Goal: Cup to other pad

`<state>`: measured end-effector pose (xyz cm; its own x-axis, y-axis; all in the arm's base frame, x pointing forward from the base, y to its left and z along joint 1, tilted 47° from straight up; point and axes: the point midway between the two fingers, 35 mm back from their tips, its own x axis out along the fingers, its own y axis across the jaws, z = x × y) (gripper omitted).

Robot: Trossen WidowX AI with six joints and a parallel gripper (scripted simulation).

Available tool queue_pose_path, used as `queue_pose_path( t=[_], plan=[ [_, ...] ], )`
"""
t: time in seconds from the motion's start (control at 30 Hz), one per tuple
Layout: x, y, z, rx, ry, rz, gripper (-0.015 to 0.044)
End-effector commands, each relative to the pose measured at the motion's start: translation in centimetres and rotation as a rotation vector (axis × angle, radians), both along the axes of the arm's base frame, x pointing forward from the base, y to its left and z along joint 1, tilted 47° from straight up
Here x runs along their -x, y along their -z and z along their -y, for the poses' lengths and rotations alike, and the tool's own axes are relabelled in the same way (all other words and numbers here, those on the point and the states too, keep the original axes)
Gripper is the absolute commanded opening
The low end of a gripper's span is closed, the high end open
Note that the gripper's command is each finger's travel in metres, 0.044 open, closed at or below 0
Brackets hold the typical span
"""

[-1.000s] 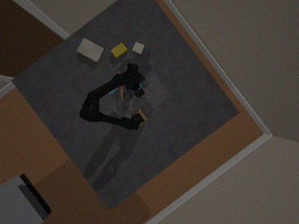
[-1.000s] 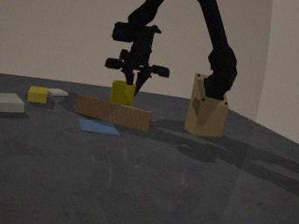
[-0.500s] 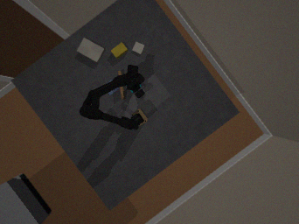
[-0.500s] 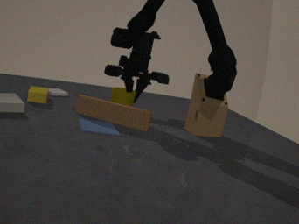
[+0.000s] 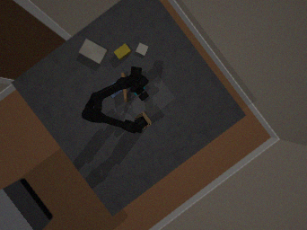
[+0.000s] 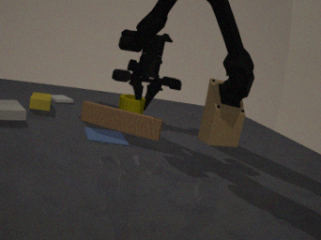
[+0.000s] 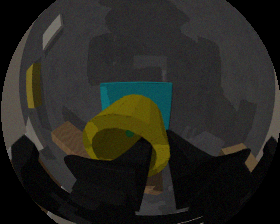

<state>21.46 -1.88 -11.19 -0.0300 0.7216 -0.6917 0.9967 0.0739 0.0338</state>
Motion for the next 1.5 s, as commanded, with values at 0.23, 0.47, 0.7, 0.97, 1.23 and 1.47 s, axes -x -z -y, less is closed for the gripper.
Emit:
queue_pose_path(
  t=[0.23,0.47,0.7,0.97,1.23,1.47],
  plan=[
    [0.0,-0.1,0.1,0.001,-0.001,0.001,0.0146],
    [-0.1,-0.7,0.9,0.001,0.001,-0.001,0.0146],
    [-0.2,-1.5,1.7,0.001,0.002,-0.003,0.0146],
    [-0.2,-2.3,2.6,0.0,0.004,-0.005,0.0146],
    [-0.1,-3.2,3.6,-0.002,0.005,-0.007,0.0146],
    [0.0,-3.1,3.5,-0.008,0.011,-0.014,0.0252]
  ],
)
